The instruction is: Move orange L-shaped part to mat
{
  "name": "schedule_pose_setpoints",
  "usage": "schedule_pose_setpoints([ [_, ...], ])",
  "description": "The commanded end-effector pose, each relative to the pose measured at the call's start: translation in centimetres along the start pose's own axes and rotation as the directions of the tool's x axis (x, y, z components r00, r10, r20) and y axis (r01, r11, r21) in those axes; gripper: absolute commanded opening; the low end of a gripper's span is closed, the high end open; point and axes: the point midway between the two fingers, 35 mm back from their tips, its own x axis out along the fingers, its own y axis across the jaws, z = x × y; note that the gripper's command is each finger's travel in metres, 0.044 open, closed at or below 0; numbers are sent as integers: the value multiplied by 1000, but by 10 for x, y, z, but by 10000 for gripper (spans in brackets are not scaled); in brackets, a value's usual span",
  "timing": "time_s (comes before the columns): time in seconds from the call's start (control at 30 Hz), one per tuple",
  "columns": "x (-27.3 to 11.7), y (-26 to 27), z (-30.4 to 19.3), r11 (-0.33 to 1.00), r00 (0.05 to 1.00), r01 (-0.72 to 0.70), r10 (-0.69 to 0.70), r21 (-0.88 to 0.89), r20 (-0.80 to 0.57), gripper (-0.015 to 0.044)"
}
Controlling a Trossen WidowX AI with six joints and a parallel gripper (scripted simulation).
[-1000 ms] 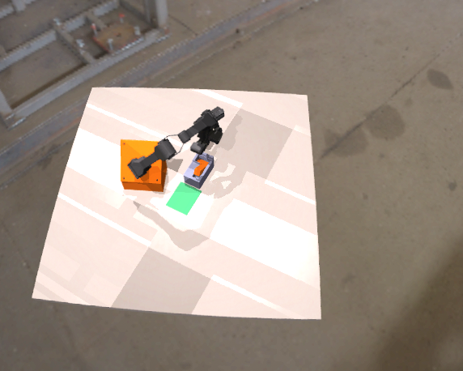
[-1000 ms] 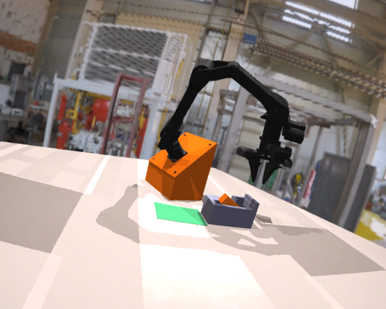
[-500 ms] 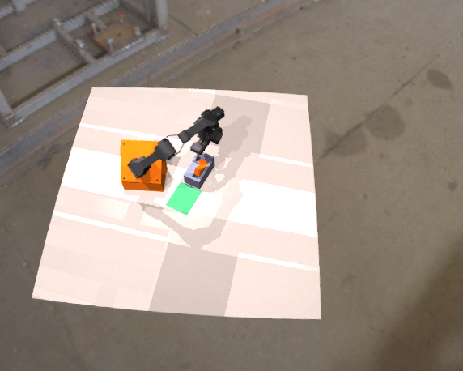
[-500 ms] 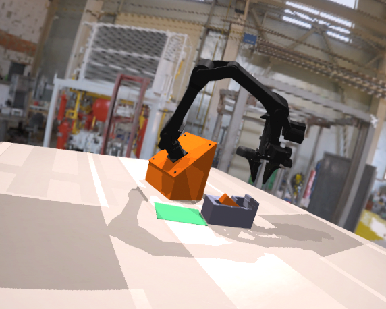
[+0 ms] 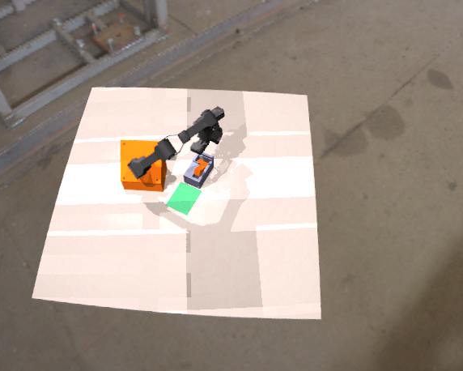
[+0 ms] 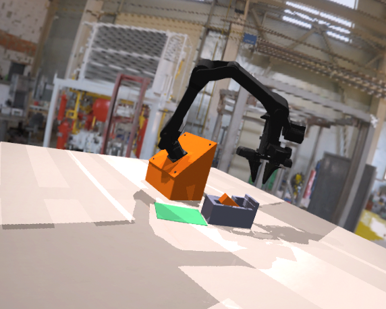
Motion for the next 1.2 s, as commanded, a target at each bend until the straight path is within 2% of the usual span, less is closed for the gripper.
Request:
schedule_pose_setpoints([
  [0.0,0,0,0,1000,1000,-1,1,-3,1,180],
  [0.5,0,0,0,1000,1000,-1,1,-3,1,180],
  [0.6,18,0,1,1000,1000,3,-3,1,-4,180],
  [0.73,70,-4,-2,1000,1000,14,-14,6,-16,180],
  [1.17,84,-5,-2,1000,1000,15,-15,6,-17,180],
])
